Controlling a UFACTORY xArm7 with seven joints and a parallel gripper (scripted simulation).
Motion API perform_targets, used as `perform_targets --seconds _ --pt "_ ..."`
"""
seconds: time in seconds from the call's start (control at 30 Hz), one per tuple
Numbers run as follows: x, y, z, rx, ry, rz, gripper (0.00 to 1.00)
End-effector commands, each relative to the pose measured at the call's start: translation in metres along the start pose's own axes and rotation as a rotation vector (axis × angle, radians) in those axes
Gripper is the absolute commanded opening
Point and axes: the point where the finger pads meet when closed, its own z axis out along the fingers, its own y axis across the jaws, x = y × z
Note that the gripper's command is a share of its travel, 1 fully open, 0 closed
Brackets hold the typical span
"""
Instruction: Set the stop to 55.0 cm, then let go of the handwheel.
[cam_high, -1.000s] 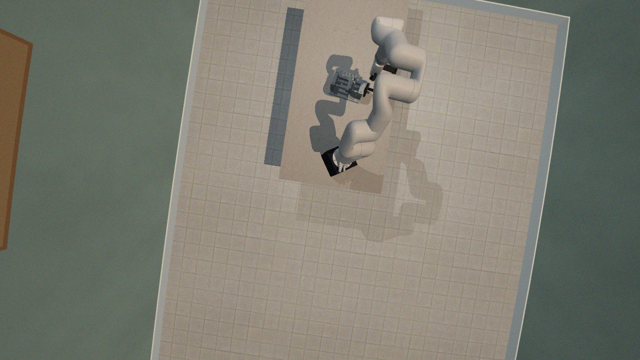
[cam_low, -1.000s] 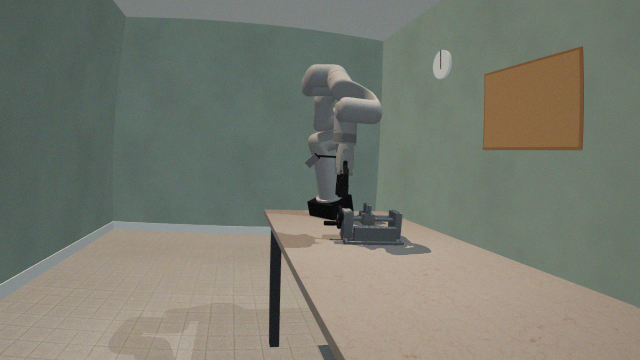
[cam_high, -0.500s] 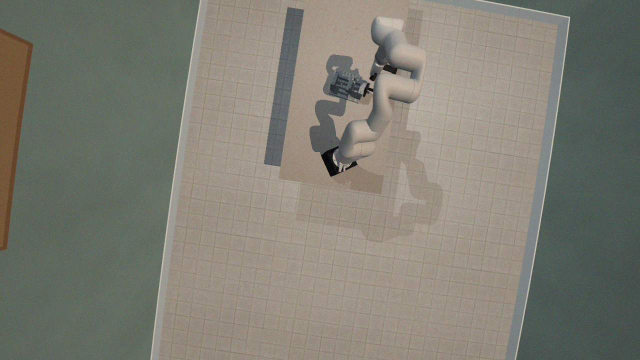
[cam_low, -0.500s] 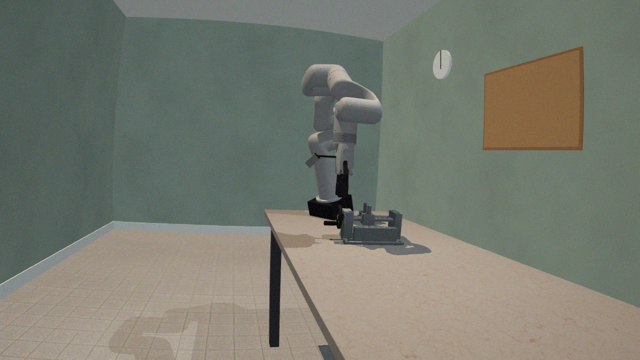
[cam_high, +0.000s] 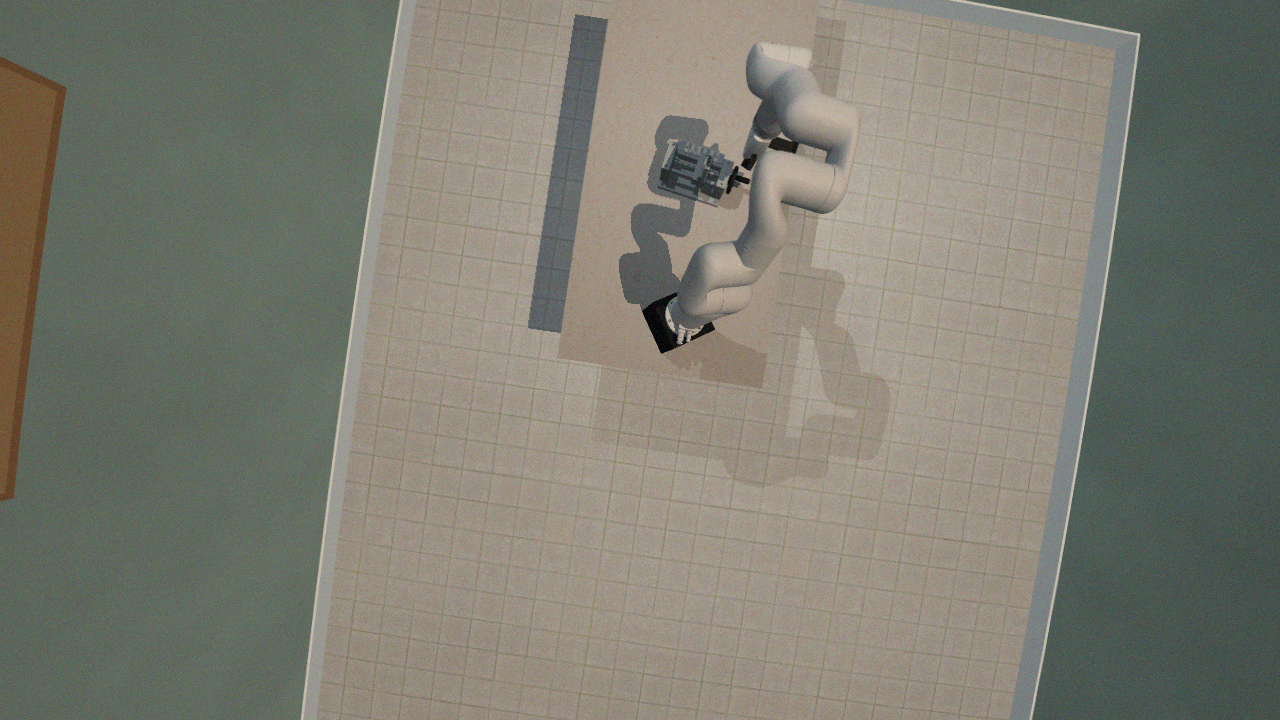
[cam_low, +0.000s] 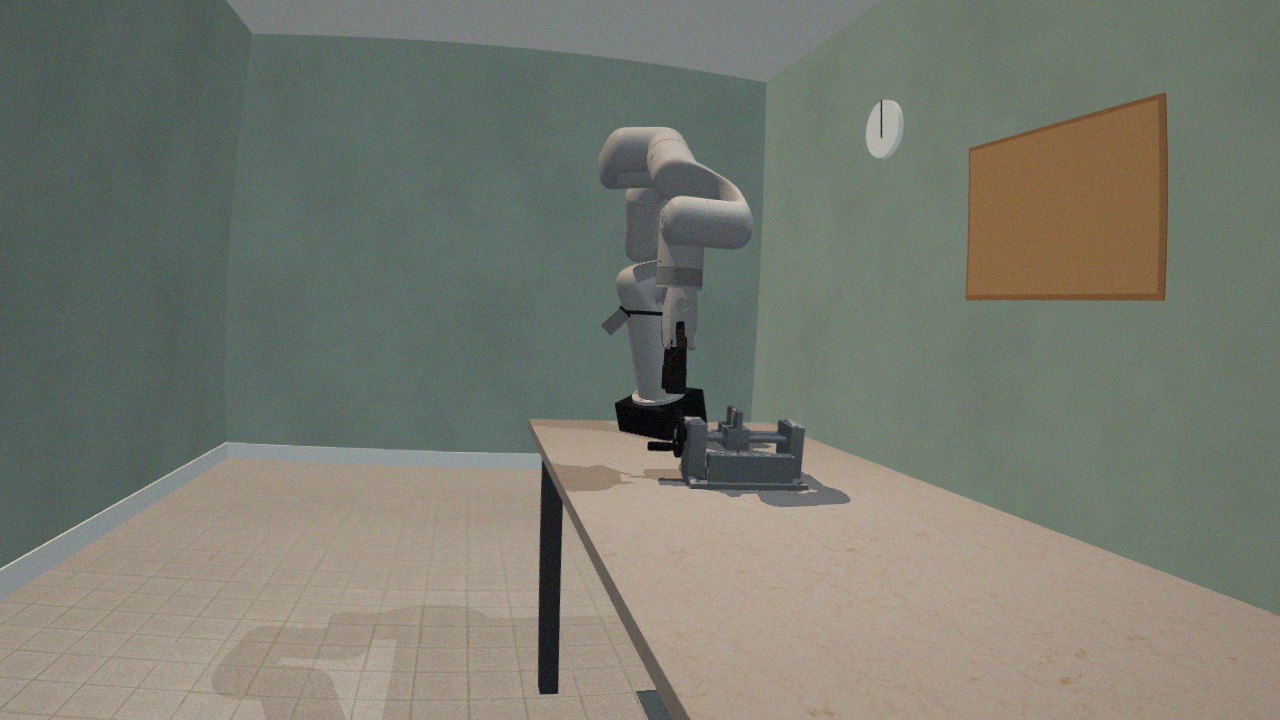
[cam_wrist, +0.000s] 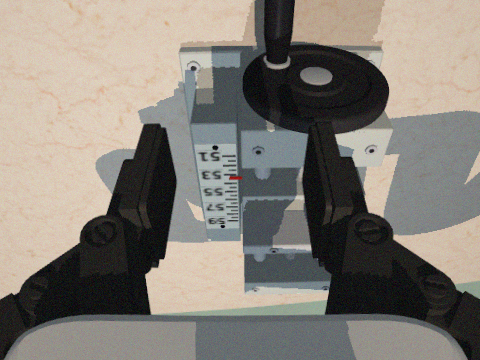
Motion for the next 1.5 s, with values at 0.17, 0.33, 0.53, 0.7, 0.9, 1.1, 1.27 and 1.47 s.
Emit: perform_targets --seconds 0.17,0.33,0.53,0.7,0.9,1.1,1.27,1.47 --pt "0.021 0.022 -0.002 0.009 0.000 0.002 0.57" --pt "0.021 0.022 -0.001 0.009 0.000 0.002 0.57" --pt "0.021 0.022 0.033 0.009 0.000 0.002 0.57" --pt "0.021 0.022 0.043 0.009 0.000 0.002 0.57" --pt "0.021 0.022 0.043 0.009 0.000 0.002 0.57" --pt "0.021 0.022 0.045 0.009 0.000 0.002 0.57" --pt "0.021 0.022 0.052 0.009 0.000 0.002 0.57" --pt "0.021 0.022 0.070 0.009 0.000 0.002 0.57"
